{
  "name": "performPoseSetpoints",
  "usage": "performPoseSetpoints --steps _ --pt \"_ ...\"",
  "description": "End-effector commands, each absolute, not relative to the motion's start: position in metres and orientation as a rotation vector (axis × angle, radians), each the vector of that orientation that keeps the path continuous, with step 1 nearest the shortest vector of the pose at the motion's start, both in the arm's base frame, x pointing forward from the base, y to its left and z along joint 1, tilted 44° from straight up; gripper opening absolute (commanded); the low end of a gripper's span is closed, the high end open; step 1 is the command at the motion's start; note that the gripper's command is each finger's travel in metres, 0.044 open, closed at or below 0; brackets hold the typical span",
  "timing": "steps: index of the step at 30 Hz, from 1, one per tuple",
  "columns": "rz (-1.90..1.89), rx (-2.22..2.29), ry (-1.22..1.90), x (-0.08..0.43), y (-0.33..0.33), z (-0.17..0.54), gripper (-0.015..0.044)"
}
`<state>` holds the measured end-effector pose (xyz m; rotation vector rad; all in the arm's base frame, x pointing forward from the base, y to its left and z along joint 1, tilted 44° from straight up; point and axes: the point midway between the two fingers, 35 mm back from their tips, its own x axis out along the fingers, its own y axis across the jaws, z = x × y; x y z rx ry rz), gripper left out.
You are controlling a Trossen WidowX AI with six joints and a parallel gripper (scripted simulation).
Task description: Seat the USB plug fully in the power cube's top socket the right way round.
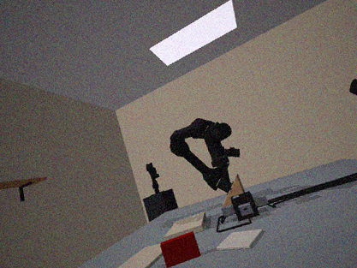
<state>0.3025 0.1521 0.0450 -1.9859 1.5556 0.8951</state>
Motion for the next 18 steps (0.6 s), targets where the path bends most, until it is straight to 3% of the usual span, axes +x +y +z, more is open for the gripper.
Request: performPoseSetpoints --steps 1,18 --pt "0.903 -1.982 1.552 0.3023 0.152 0.0446 0.0" --pt "0.911 -1.973 1.547 0.3025 0.1514 0.0425 0.0"
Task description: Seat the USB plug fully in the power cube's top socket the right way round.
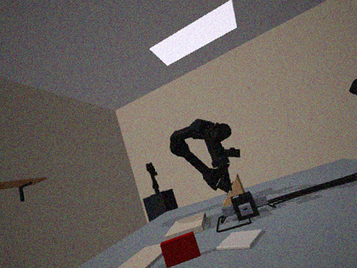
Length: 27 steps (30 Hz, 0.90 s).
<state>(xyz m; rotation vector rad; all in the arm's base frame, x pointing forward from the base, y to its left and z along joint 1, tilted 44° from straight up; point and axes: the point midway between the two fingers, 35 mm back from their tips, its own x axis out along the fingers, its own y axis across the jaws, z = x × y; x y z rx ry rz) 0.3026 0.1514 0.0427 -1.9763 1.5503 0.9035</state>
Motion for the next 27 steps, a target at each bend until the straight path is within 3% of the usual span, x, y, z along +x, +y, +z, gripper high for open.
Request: performPoseSetpoints --steps 1,27 --pt "0.911 -1.972 1.547 0.3025 0.1513 0.0424 0.0" --pt "0.923 -1.958 1.539 0.3028 0.1503 0.0391 0.0"
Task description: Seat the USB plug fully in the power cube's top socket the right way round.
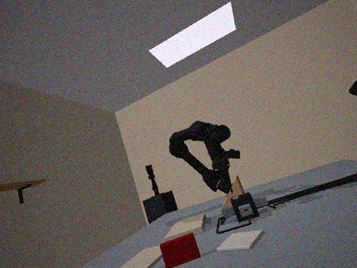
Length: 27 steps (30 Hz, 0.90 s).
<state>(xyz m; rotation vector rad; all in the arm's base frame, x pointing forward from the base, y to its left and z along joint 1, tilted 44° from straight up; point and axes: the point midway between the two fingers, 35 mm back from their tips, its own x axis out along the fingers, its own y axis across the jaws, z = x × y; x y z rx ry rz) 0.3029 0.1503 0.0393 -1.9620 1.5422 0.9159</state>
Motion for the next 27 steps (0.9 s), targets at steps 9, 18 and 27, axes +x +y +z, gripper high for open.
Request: performPoseSetpoints --steps 9,18,27 --pt "0.928 -1.954 1.536 0.3028 0.1499 0.038 0.0" --pt "0.932 -1.949 1.533 0.3029 0.1496 0.0369 0.0" --pt "0.936 -1.944 1.53 0.303 0.1492 0.0358 0.0"
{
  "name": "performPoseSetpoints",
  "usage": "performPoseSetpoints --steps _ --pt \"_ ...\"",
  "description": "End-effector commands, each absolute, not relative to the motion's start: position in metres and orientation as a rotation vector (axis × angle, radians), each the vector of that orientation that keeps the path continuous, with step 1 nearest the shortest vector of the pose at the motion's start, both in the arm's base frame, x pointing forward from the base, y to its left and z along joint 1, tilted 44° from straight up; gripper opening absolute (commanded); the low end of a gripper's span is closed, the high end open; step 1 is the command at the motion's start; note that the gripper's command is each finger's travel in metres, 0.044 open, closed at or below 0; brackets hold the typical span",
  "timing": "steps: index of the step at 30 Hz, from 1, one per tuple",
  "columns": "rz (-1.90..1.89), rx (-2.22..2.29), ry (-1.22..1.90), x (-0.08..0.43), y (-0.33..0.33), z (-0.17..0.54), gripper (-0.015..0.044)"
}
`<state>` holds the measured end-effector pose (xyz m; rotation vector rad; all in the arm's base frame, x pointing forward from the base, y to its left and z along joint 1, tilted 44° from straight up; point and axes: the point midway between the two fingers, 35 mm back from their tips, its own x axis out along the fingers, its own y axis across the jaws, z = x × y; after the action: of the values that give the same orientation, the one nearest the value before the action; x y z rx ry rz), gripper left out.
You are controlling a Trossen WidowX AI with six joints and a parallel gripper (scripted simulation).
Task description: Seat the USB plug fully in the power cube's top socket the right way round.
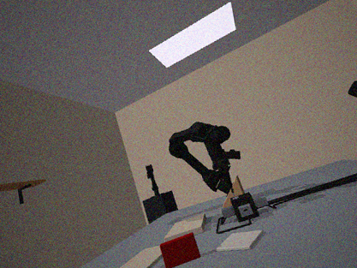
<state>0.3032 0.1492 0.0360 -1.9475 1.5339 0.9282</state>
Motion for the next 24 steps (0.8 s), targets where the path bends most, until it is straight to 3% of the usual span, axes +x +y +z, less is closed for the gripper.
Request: performPoseSetpoints --steps 1,24 --pt "0.936 -1.944 1.53 0.303 0.1492 0.0356 0.0" --pt "0.944 -1.934 1.525 0.3033 0.148 0.0329 0.0"
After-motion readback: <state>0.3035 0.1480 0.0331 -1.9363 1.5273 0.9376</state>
